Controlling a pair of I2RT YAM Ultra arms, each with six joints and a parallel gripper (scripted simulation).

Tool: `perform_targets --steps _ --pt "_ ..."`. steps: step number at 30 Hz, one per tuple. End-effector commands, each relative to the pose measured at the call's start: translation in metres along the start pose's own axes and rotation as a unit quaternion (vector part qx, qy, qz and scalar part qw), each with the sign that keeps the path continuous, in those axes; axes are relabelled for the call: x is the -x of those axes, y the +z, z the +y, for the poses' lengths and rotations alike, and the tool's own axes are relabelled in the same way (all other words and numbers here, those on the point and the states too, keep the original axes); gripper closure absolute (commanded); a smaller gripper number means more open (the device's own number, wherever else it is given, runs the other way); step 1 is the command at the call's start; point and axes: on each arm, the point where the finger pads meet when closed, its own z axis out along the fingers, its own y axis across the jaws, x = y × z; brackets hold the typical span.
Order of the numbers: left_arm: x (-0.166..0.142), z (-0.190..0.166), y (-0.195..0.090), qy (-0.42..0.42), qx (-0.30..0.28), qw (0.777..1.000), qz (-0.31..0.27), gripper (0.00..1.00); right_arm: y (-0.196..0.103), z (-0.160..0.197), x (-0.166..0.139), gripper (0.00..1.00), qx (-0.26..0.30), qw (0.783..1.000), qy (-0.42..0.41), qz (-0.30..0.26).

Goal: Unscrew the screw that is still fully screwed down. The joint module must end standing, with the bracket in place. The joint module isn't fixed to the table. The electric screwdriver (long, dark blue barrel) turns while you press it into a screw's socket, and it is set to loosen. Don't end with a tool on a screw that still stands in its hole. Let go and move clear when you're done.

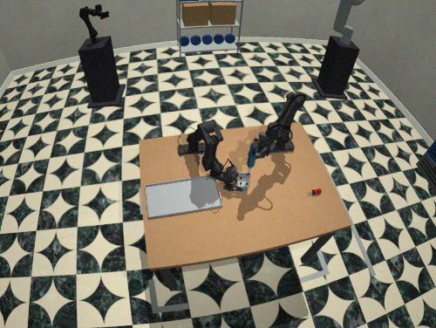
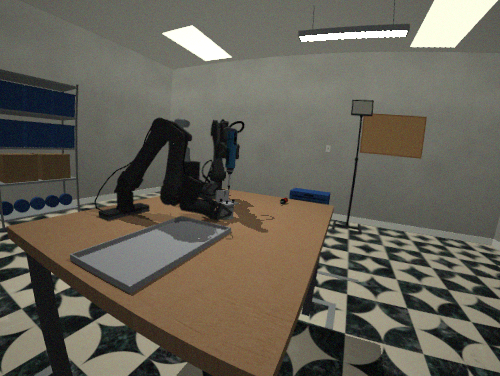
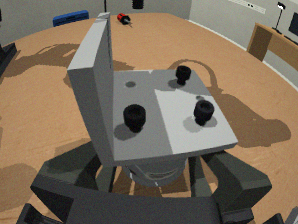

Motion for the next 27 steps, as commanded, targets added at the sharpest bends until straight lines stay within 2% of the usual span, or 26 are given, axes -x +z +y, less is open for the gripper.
perform_targets --steps 1,27 --pt "0.0513 0.0023 0.0011 0.0 0.002 0.998 -0.068 0.58 0.008 0.0009 -0.0029 0.41 0.008 1.0 0.0 0.003" --pt "0.0515 0.0025 -0.0038 0.0 0.002 0.998 -0.068 0.58 0.008 0.0009 -0.0029 0.41 0.008 1.0 0.0 0.003"
